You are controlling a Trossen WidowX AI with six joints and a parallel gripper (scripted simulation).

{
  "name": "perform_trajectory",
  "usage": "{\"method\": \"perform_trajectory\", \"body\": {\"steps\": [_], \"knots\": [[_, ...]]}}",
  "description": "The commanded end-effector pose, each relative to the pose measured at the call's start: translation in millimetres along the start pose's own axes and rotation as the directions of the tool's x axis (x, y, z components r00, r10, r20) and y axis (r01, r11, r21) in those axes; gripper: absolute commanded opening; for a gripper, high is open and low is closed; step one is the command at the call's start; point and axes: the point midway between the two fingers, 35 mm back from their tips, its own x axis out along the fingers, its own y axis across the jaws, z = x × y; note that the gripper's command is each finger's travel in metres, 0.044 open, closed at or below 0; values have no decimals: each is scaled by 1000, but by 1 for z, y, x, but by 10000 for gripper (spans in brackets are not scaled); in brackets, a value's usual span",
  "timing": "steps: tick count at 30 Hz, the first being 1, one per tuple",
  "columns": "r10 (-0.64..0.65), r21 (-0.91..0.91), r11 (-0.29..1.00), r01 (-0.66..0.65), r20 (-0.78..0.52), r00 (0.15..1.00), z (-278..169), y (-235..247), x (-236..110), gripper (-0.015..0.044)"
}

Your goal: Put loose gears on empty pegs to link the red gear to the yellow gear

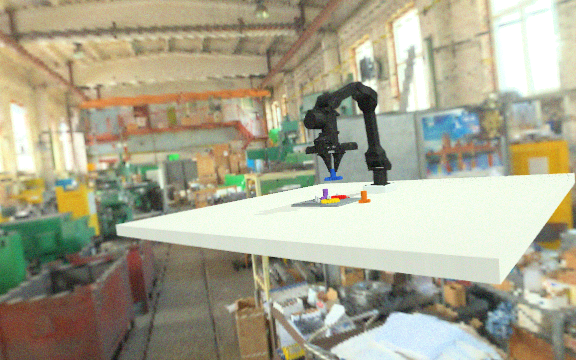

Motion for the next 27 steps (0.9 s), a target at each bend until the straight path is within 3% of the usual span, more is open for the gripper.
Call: {"method": "perform_trajectory", "body": {"steps": [1, 27], "knots": [[4, 1, 1000, -4, -4, 1000, 0, -8, 4, 0], [4, -4, 1000, -4, -6, 1000, -6, -71, 23, 0]]}}
